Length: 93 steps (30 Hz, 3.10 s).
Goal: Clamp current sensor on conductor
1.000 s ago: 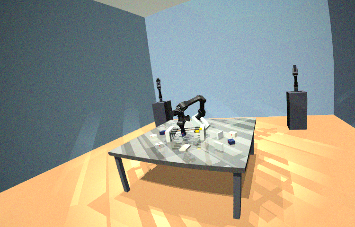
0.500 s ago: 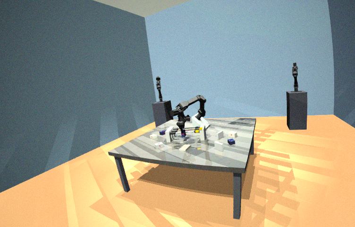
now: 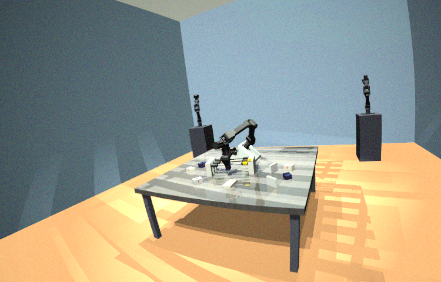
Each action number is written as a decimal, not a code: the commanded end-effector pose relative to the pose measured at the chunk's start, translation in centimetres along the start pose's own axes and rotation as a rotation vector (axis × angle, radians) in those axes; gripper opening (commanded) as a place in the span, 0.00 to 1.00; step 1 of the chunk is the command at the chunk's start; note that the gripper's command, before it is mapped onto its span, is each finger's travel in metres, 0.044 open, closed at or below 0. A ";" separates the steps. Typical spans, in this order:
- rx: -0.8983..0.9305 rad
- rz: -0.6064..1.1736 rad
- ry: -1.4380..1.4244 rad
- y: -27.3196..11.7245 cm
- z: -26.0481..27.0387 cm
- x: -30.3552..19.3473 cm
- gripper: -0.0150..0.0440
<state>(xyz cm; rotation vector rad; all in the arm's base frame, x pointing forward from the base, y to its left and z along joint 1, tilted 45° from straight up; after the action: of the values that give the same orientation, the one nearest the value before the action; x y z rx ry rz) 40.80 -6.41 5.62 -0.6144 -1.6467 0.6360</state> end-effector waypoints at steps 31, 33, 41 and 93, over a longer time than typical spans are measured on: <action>-0.019 0.004 -0.006 2.3 -0.2 0.1 0.80; -0.019 0.004 -0.006 2.3 -0.2 0.1 0.78; -0.019 0.004 -0.006 2.3 -0.2 0.1 0.69; -0.019 0.004 -0.006 2.3 -0.2 0.1 0.25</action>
<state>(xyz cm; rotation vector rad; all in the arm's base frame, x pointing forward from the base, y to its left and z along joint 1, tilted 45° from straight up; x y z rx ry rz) 41.08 -4.62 4.09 -0.6282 -1.6574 0.6270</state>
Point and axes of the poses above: the point midway between the two fingers, 35 mm back from their tips, its own y axis out along the fingers, its own z axis across the jaws, x = y × z, the point moved 9 cm from there along -y, back along the fingers, and after that the axes turned 5 degrees about y, right-handed, at the moved point
